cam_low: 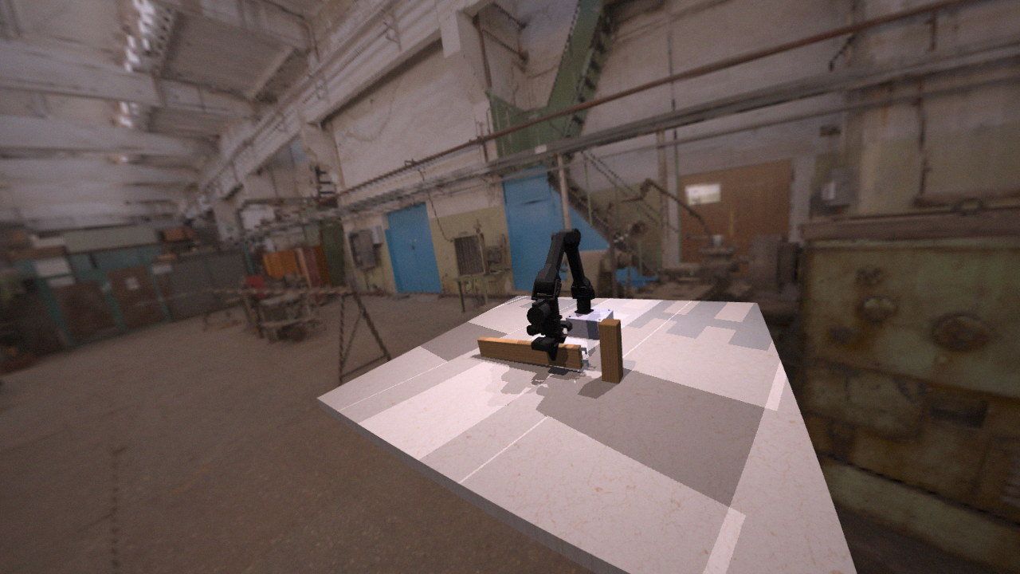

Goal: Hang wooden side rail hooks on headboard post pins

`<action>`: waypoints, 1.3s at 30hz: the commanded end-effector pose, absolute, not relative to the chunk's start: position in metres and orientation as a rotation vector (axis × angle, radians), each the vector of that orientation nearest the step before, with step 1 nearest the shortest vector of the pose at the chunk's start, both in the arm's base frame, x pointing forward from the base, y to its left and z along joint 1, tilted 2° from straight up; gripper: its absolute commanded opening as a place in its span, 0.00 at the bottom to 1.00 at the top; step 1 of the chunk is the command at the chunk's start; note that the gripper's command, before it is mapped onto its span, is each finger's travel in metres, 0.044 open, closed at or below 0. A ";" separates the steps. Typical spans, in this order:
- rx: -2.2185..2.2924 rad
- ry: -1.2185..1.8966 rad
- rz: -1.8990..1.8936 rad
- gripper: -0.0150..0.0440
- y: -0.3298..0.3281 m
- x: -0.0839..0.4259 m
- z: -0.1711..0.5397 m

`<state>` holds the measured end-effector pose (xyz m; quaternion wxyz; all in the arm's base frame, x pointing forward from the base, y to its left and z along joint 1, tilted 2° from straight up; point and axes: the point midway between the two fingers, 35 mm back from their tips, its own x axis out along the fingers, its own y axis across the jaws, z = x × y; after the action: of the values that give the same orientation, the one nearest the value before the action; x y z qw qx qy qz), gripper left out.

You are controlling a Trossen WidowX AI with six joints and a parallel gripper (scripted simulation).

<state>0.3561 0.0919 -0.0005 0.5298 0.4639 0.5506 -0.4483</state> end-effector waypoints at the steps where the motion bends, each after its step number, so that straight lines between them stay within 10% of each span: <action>1: 1.114 1.309 -1.059 0.25 0.094 0.359 0.002; 39: 1.114 1.309 -1.059 0.25 0.098 0.356 0.003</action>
<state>0.3547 0.0960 -0.0016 0.5323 0.4623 0.5507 -0.4468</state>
